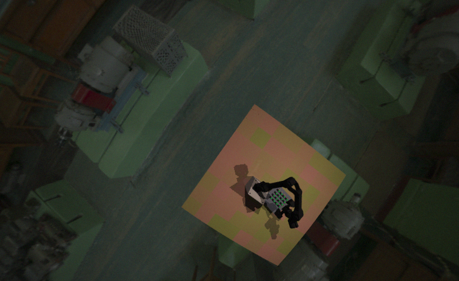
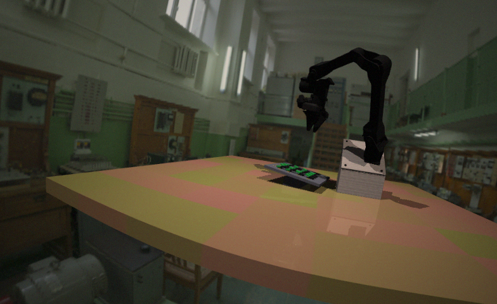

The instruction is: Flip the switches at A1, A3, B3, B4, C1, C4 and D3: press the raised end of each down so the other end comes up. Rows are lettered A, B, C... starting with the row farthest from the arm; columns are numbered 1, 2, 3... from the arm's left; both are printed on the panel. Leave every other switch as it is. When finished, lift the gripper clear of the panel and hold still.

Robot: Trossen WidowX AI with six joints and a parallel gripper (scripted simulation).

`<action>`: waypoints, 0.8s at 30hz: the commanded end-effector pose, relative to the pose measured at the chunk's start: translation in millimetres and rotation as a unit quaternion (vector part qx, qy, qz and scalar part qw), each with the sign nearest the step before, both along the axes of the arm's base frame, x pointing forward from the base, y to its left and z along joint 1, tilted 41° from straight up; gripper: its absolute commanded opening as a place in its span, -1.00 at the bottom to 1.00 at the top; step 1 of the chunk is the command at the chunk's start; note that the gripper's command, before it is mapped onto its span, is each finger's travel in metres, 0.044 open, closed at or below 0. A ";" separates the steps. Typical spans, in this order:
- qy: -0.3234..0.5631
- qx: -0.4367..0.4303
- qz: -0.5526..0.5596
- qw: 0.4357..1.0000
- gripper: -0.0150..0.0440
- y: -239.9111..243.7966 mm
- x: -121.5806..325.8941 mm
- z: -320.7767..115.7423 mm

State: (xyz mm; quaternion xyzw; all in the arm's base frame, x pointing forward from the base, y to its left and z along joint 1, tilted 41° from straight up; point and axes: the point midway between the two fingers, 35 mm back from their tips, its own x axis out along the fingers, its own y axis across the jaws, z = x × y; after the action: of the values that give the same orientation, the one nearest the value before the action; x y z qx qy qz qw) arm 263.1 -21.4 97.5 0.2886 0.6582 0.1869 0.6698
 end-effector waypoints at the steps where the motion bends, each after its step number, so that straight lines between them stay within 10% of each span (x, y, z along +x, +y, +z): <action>1: -0.001 -0.001 0.000 1.000 0.78 1.6 1.7 -0.8; 15: -0.029 0.010 0.020 0.999 -0.47 108.8 63.2 -29.4; 24: -0.038 0.010 0.012 0.999 -0.49 130.6 64.7 -54.1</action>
State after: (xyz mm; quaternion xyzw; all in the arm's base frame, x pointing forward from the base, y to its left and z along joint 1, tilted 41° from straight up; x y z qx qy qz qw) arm 326.5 108.9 46.6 0.2774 0.6348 0.2171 0.6877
